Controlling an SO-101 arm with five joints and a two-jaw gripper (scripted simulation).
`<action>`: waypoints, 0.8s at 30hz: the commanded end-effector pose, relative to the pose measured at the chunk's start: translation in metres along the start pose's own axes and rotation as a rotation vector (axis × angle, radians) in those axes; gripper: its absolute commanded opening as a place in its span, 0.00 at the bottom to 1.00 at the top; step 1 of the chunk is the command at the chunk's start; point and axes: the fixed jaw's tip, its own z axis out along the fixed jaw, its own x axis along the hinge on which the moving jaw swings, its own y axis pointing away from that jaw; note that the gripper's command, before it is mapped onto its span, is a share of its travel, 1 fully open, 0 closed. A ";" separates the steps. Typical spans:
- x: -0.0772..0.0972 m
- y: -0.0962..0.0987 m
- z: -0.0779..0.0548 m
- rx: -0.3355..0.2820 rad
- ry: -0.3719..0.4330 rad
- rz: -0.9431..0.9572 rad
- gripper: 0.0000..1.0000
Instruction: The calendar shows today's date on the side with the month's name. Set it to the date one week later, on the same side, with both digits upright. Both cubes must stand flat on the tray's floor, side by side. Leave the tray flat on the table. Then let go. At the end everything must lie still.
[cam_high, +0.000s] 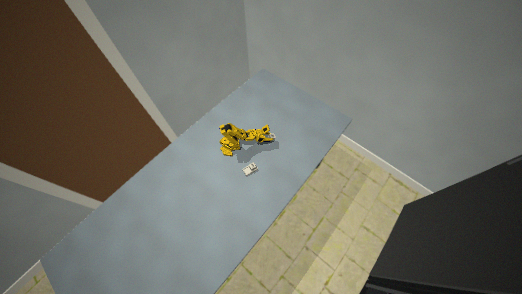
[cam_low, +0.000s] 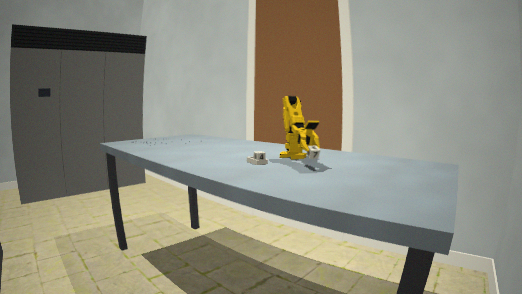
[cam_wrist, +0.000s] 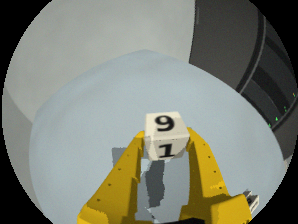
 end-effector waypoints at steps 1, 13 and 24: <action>-0.005 -0.001 0.000 0.005 -0.029 -0.004 0.00; -0.005 -0.001 0.000 0.005 -0.029 -0.004 0.00; 0.004 -0.005 -0.003 0.017 -0.001 -0.014 0.00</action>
